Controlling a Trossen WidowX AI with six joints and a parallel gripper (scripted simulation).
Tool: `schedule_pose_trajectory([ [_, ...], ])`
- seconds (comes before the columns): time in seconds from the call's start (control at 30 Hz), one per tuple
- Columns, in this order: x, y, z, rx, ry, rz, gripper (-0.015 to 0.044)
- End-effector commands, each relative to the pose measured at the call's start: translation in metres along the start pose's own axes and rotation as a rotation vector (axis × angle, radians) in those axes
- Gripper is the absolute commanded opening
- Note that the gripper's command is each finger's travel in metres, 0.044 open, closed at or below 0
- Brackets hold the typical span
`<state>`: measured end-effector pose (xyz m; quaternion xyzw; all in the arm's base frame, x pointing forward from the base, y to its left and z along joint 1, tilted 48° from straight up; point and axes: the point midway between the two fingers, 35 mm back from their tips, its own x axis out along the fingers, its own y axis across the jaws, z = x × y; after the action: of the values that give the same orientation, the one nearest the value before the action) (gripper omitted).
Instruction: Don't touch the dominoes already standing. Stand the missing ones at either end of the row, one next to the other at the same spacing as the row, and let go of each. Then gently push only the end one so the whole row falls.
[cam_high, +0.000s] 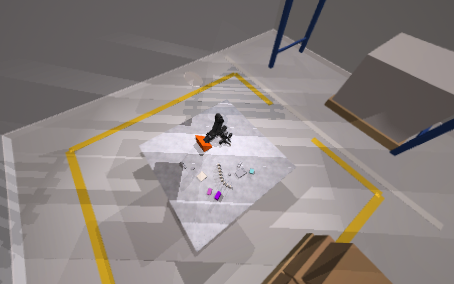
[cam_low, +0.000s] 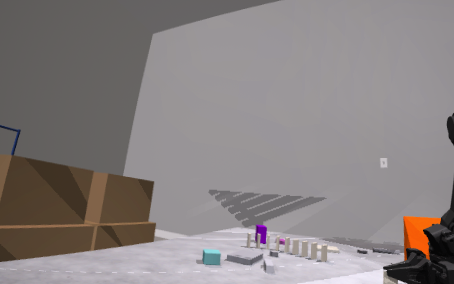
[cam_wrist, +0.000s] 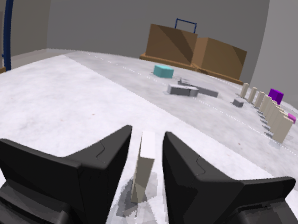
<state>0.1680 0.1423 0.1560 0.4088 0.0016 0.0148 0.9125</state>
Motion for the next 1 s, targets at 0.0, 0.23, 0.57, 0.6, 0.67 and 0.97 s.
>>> schedule_pose_trajectory([
  [0.0, 0.000, 0.000, 0.000, 0.003, 0.002, 0.002, 0.0205],
  [0.23, 0.000, 0.000, 0.000, 0.003, 0.002, 0.002, 0.0389],
  [0.57, -0.002, 0.005, 0.026, 0.003, 0.001, 0.001, 0.0440],
  [0.6, -0.002, 0.005, 0.030, 0.003, 0.001, 0.001, 0.0440],
  [0.67, -0.003, 0.004, 0.037, 0.003, 0.000, 0.001, 0.0440],
  [0.97, -0.003, 0.002, 0.051, -0.002, 0.001, 0.001, 0.0440],
])
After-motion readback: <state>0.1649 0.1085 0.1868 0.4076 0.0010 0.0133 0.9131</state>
